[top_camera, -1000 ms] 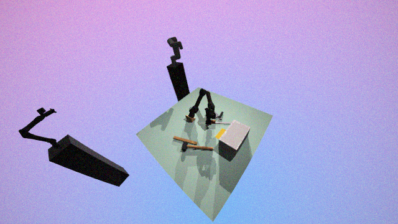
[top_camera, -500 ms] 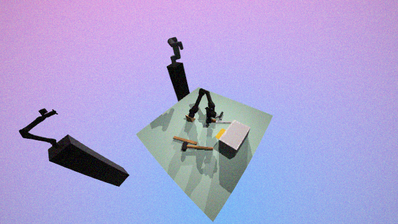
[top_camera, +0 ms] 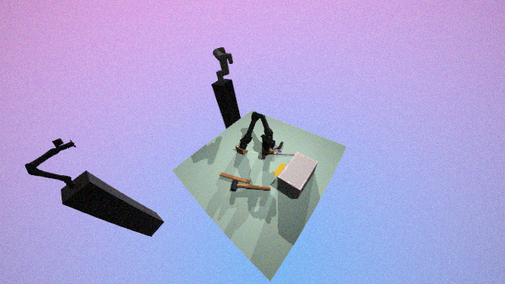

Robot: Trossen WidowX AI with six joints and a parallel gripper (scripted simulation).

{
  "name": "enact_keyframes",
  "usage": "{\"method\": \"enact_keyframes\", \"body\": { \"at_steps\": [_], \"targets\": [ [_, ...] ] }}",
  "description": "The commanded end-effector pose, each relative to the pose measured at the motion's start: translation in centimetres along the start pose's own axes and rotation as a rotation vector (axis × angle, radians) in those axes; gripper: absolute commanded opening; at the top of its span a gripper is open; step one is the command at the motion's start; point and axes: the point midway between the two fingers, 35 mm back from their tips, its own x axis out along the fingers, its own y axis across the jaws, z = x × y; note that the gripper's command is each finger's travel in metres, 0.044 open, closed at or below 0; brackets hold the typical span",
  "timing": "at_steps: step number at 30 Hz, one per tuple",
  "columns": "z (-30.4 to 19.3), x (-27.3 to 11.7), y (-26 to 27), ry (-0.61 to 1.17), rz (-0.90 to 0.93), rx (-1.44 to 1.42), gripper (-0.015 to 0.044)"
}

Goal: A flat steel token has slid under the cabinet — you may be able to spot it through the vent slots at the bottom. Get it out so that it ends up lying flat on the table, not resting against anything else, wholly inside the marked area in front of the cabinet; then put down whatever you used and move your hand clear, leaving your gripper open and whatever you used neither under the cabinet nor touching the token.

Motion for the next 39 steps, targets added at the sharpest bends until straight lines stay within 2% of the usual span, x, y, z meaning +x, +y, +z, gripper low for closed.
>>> {"method": "enact_keyframes", "body": {
  "at_steps": [1, 15, 39],
  "targets": [
    [0.2, -0.1, 0.5, -0.005, -0.005, -0.010, 0.0000],
    [0.5, -0.1, 2.0, -0.005, -0.004, -0.005, 0.0000],
    [0.5, -0.1, 2.0, -0.006, -0.003, 0.178, 0.0000]
  ]
}}
